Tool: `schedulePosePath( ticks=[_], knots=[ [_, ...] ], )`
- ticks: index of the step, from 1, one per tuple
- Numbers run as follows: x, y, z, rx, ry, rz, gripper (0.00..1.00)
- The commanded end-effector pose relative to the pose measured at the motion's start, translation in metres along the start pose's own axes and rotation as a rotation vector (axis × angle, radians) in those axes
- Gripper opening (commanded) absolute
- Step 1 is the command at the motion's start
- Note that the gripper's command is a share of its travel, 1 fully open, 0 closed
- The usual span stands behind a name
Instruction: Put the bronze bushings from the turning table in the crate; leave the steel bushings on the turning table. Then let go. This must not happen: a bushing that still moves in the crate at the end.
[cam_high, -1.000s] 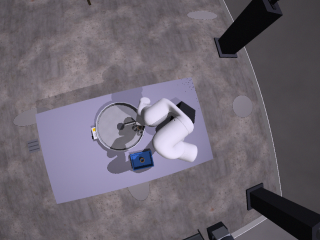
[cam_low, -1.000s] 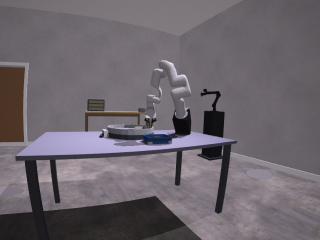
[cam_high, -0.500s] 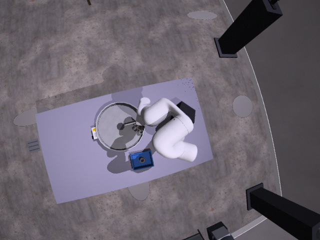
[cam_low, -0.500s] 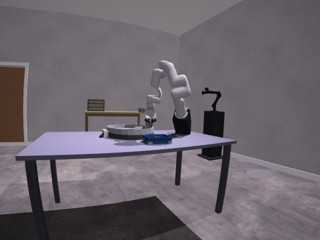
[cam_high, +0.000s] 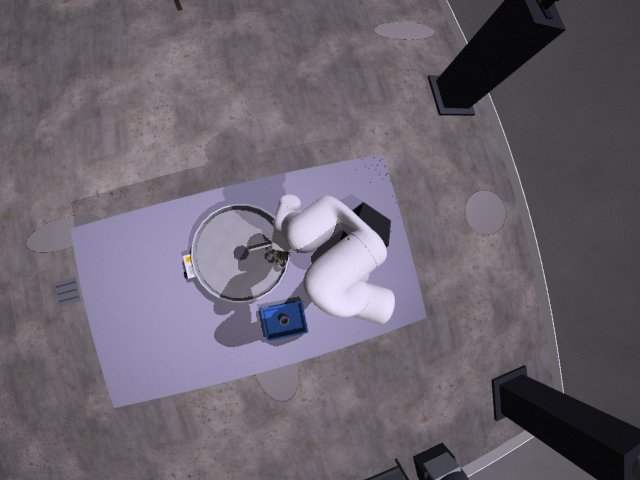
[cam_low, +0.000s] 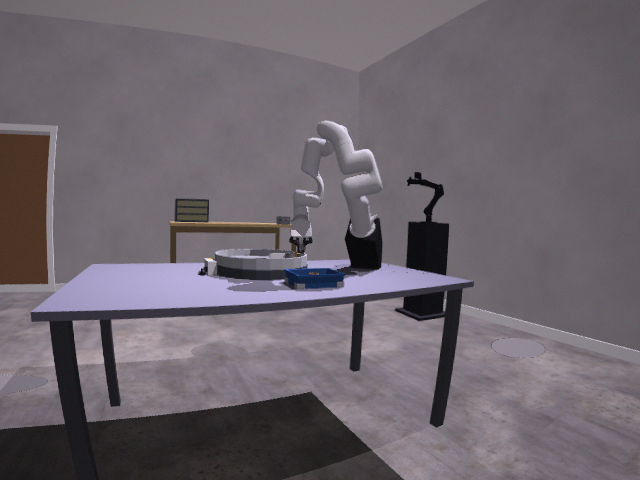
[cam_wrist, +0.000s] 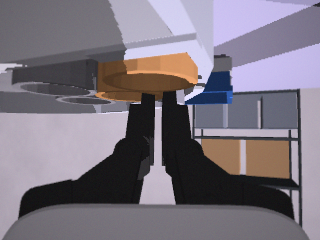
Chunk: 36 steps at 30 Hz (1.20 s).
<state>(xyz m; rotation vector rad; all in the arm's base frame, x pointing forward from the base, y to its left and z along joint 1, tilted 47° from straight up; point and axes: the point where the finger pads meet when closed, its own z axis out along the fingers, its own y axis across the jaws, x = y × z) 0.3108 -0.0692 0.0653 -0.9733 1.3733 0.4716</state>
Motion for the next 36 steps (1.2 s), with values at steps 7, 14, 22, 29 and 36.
schedulePosePath(
  ticks=[7, 14, 22, 29, 36],
  knots=[
    [0.001, -0.001, -0.001, 0.001, 0.002, -0.001, 0.0],
    [0.001, -0.001, -0.001, 0.001, 0.002, -0.001, 0.0],
    [0.001, -0.001, -0.001, 0.001, 0.002, -0.001, 0.0],
    [-0.002, -0.001, -0.004, 0.001, 0.002, -0.001, 0.0],
    [-0.012, -0.001, -0.016, 0.001, 0.002, -0.001, 0.0]
  ],
)
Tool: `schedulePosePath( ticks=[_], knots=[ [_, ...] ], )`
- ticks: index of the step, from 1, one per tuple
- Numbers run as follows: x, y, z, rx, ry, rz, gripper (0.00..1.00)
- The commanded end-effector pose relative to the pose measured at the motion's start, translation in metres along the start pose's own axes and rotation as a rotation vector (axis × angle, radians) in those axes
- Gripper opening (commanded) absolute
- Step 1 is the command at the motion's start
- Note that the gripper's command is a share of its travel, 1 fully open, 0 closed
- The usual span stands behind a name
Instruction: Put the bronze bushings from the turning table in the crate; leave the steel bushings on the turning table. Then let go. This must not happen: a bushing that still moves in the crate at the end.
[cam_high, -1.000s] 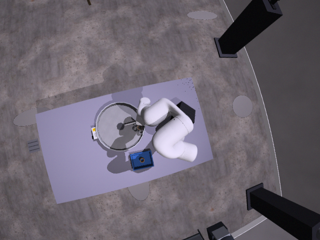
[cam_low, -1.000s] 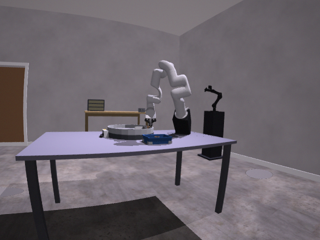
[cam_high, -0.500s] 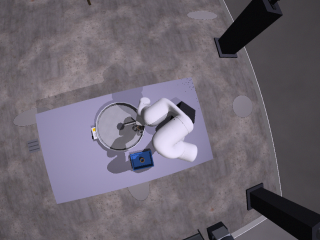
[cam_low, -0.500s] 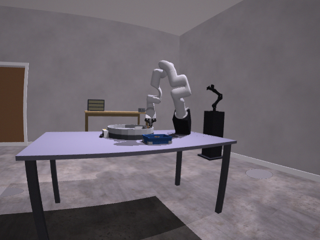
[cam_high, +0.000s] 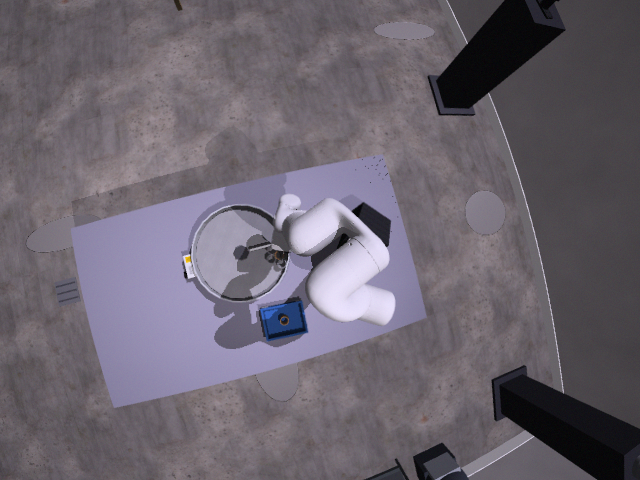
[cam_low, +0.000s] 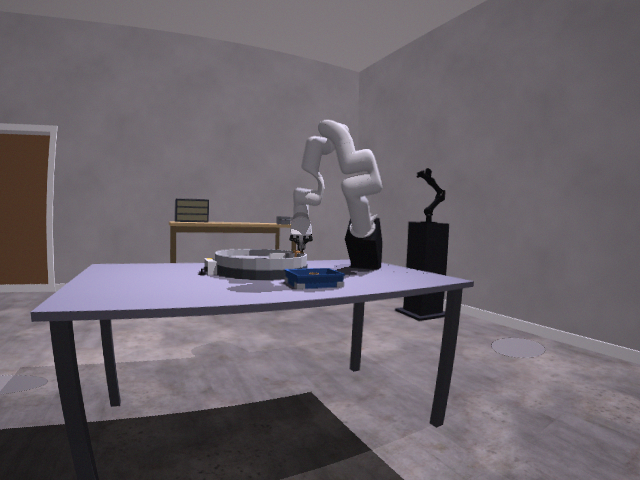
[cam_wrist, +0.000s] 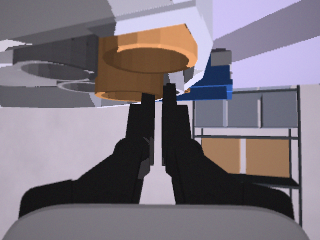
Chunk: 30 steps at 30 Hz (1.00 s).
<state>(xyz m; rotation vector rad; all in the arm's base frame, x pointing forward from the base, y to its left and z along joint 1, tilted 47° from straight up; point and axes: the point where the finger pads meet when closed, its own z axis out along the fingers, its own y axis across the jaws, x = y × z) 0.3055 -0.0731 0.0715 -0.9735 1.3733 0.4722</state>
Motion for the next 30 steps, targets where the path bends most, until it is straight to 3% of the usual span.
schedulePosePath(
  ticks=[1, 12, 30],
  knots=[
    [-0.009, -0.001, -0.013, 0.002, 0.002, -0.001, 0.0],
    [-0.036, -0.001, -0.045, 0.002, 0.002, -0.001, 0.0],
    [-0.038, -0.001, -0.046, 0.001, 0.002, -0.002, 0.0]
  ],
)
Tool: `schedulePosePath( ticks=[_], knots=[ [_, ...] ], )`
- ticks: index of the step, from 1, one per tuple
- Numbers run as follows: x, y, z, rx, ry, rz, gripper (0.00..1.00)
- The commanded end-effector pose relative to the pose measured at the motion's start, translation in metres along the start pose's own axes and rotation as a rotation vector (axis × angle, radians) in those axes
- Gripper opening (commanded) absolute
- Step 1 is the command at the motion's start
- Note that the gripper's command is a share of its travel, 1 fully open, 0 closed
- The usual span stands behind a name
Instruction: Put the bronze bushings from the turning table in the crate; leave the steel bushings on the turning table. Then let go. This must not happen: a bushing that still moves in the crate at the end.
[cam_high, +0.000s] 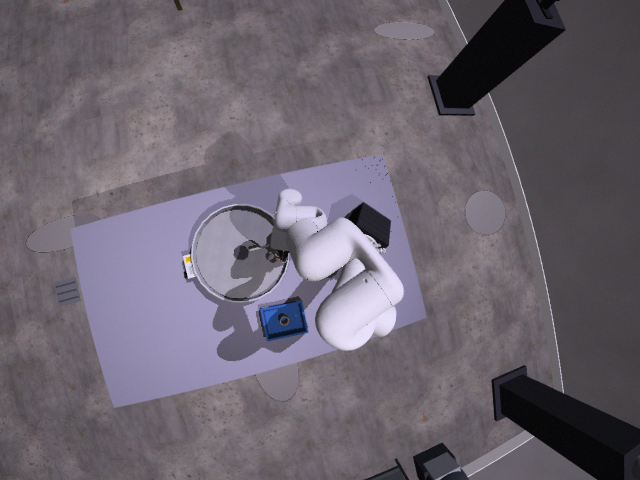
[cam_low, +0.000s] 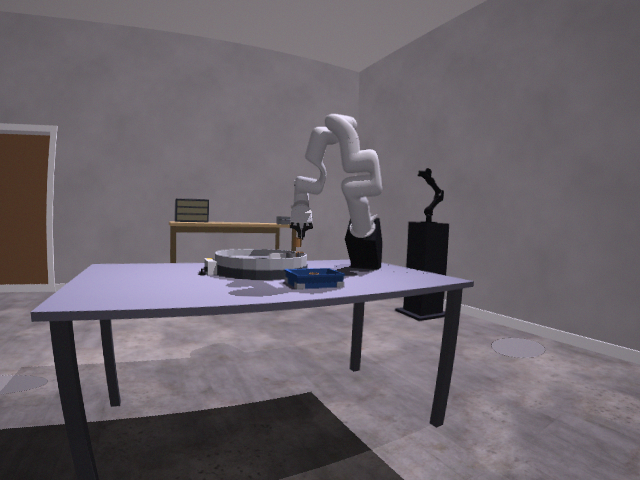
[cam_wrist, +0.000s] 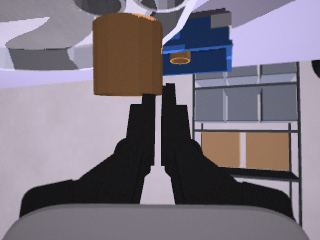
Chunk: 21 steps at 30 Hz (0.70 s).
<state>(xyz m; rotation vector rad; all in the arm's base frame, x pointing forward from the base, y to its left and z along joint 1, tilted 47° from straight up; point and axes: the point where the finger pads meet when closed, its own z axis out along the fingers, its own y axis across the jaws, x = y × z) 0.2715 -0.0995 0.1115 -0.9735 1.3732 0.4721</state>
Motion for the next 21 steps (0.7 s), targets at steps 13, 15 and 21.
schedulePosePath(
  ticks=[13, 15, 21],
  knots=[
    [-0.02, 0.009, 0.016, -0.051, 0.005, -0.062, 0.0],
    [-0.028, 0.013, 0.023, -0.072, 0.003, -0.088, 0.0],
    [-0.046, 0.021, 0.038, -0.116, 0.003, -0.14, 0.0]
  ],
)
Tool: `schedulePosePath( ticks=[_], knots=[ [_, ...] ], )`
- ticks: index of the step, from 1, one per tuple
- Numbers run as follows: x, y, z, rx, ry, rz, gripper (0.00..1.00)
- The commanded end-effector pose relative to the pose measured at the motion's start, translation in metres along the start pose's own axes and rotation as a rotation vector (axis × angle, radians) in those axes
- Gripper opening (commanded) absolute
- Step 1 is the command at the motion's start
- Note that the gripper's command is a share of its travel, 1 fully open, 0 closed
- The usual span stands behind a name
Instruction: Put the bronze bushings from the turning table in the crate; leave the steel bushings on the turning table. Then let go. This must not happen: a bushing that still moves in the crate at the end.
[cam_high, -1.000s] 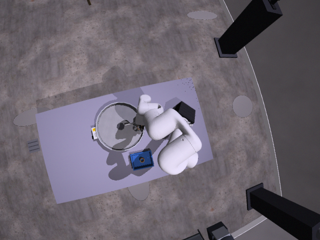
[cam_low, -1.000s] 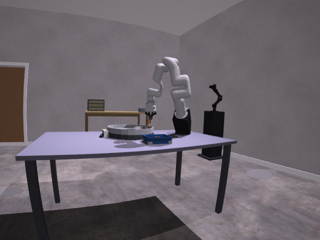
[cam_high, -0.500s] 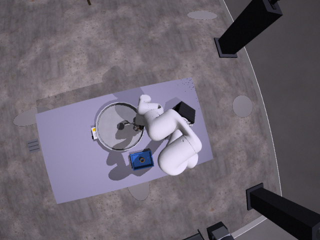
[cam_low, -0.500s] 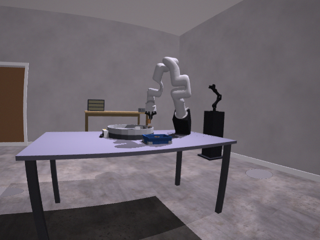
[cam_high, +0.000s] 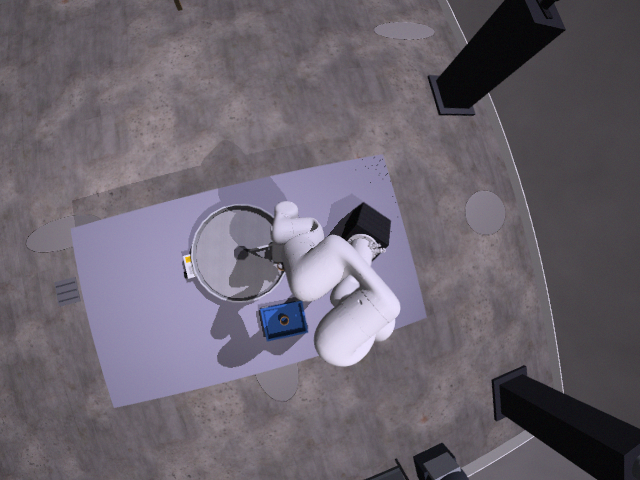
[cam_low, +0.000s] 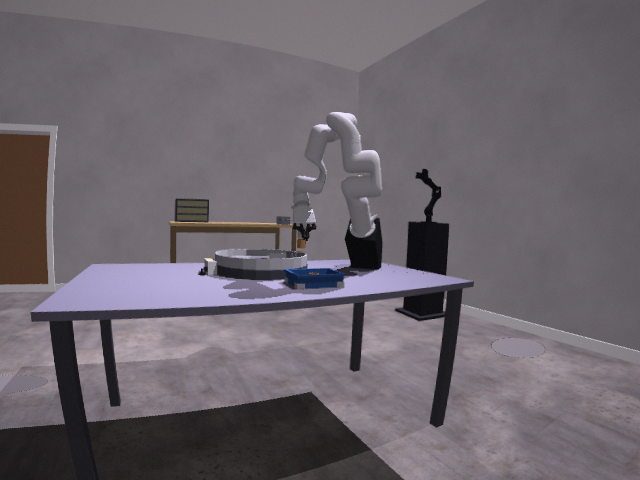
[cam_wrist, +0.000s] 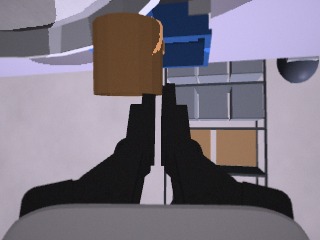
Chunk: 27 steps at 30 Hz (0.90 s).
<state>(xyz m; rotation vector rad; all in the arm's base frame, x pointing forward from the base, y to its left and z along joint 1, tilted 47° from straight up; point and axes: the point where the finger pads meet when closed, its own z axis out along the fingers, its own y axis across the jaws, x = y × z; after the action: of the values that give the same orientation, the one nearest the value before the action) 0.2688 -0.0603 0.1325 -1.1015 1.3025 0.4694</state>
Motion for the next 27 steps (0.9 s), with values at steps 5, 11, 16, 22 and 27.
schedulePosePath(
  ticks=[5, 11, 16, 22, 27],
  knots=[
    [-0.041, 0.01, 0.033, -0.092, 0.011, -0.121, 0.0],
    [-0.069, 0.02, 0.058, -0.164, 0.012, -0.206, 0.0],
    [-0.084, 0.024, 0.07, -0.199, 0.009, -0.246, 0.0],
    [-0.112, 0.033, 0.094, -0.268, 0.011, -0.328, 0.0],
    [-0.133, 0.039, 0.112, -0.319, 0.012, -0.388, 0.0]
  ],
)
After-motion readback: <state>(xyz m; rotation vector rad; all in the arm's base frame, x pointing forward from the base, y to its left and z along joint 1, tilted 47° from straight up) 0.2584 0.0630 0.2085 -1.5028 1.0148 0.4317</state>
